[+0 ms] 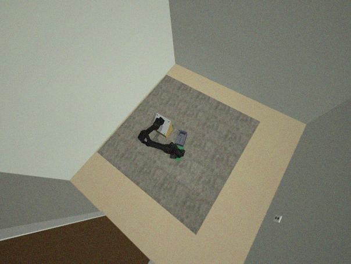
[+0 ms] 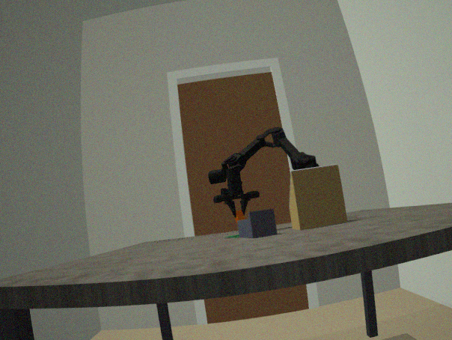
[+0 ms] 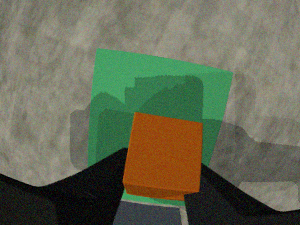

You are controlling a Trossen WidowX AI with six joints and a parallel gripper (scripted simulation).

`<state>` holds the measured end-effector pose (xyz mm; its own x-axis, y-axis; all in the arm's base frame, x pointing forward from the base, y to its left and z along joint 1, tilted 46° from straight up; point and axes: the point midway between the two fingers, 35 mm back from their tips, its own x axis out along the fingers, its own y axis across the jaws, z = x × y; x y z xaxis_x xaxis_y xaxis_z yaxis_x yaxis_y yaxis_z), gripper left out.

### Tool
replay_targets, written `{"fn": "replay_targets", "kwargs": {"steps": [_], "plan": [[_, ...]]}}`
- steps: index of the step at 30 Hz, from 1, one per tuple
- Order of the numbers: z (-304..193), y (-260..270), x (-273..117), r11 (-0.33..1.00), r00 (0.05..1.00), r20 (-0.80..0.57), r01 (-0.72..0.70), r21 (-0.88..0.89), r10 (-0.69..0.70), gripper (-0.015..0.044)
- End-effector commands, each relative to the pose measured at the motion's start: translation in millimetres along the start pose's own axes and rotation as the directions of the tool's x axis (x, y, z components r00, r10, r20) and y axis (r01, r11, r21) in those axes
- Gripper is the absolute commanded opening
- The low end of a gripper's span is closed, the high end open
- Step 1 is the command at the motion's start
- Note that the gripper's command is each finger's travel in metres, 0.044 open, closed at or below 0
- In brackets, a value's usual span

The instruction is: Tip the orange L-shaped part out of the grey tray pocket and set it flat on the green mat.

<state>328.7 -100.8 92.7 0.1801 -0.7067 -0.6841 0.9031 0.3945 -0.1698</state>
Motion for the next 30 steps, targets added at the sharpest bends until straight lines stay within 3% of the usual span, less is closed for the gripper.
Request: {"fn": "replay_targets", "kwargs": {"steps": [1,10,20,25,28,30], "plan": [[-1.6,-0.2,1.2,1.0,1.0,-0.004,0.0,-0.005,0.0,0.0],[-0.4,-0.3,0.3,1.0,1.0,-0.001,0.001,-0.001,-0.001,0.0],[-0.5,0.2,-2.3,1.0,1.0,-0.001,0.001,-0.001,-0.001,0.0262],[-1.7,3.7,-46.5,1.0,1.0,-0.01,-0.001,-0.003,0.001,0.0394],[-1.7,0.7,-82.1,1.0,1.0,-0.008,0.0,-0.005,0.0,0.04],[-1.7,0.2,-84.9,1.0,1.0,-0.008,0.0,-0.005,0.0,0.04]]}}
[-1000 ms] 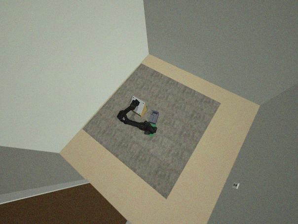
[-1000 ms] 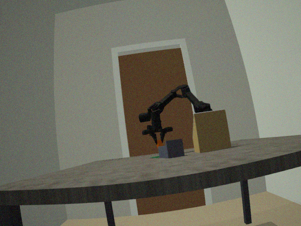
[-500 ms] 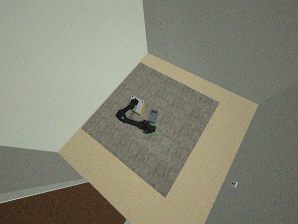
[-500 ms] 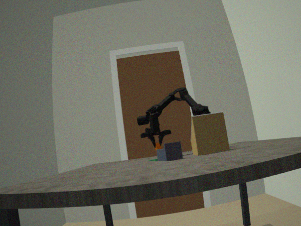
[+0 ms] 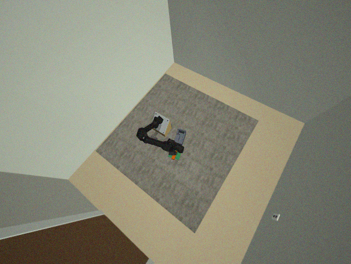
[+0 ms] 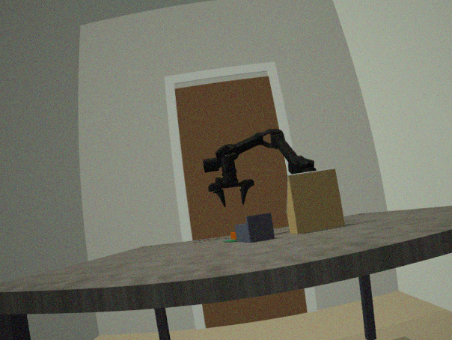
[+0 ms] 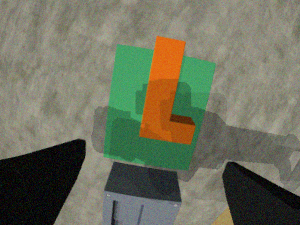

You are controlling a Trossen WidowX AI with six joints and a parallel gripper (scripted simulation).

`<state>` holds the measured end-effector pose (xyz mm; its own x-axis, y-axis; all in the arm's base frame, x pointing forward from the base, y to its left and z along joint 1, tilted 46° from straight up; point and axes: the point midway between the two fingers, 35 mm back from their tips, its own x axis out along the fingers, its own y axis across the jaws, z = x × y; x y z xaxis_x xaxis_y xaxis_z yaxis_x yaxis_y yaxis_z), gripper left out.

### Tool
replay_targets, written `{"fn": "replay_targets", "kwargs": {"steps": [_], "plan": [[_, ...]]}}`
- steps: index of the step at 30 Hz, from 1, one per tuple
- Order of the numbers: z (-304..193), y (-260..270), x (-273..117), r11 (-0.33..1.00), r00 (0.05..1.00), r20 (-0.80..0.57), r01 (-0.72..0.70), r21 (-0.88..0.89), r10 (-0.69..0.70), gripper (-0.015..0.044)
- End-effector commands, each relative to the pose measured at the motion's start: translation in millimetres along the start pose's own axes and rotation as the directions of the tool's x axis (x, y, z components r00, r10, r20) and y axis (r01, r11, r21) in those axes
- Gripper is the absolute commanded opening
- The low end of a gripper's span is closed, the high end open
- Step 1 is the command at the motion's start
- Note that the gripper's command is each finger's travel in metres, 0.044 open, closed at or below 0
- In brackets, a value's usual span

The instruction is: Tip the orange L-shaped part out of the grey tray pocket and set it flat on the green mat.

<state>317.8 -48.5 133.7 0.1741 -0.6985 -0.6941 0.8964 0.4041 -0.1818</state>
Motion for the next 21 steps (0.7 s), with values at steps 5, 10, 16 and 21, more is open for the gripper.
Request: {"fn": "replay_targets", "kwargs": {"steps": [5,10,16,21], "plan": [[2.4,-0.9,-12.5,1.0,1.0,0.005,-0.008,0.007,0.008,0.04],[2.4,-0.9,-12.5,1.0,1.0,0.005,-0.008,0.007,0.008,0.04],[2.4,-0.9,-12.5,1.0,1.0,0.005,-0.008,0.007,0.008,0.04],[2.4,-0.9,-12.5,1.0,1.0,0.005,-0.008,0.007,0.008,0.04]]}}
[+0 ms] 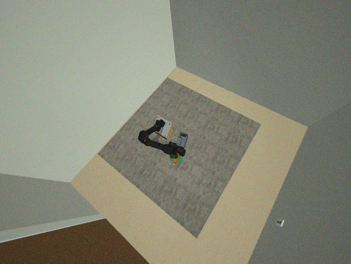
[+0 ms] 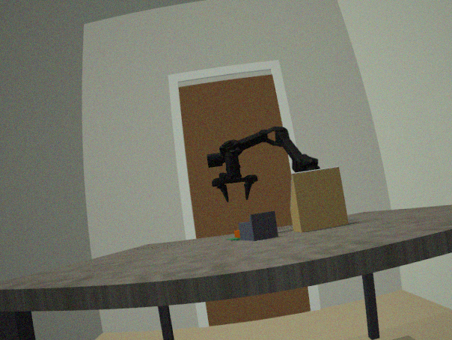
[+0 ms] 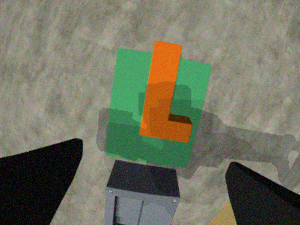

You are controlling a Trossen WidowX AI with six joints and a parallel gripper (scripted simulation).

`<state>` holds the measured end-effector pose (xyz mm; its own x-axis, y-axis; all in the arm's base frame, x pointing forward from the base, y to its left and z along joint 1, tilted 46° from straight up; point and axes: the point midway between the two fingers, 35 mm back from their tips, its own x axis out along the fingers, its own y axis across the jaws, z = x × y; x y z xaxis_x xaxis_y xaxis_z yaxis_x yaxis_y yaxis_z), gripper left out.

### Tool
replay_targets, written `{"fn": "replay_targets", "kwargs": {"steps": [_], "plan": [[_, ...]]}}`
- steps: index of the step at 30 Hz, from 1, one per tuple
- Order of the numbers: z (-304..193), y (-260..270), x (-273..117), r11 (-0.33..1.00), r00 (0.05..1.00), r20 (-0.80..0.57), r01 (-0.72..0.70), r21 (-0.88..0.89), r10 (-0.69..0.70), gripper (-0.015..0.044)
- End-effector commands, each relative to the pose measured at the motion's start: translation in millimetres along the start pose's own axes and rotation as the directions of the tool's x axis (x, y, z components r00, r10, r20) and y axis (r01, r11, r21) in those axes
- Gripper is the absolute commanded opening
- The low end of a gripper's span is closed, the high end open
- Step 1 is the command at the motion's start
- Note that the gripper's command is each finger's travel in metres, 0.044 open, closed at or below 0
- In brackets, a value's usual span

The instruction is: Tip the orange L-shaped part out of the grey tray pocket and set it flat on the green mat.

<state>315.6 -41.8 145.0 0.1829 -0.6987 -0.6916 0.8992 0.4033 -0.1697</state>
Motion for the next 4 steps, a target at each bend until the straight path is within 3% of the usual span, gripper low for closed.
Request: {"fn": "replay_targets", "kwargs": {"steps": [1,4], "plan": [[-0.6,0.4,0.4,1.0,1.0,0.0,-0.001,-0.003,0.001,0.04],[-0.6,0.4,0.4,1.0,1.0,0.0,-0.001,-0.003,0.001,0.04]]}}
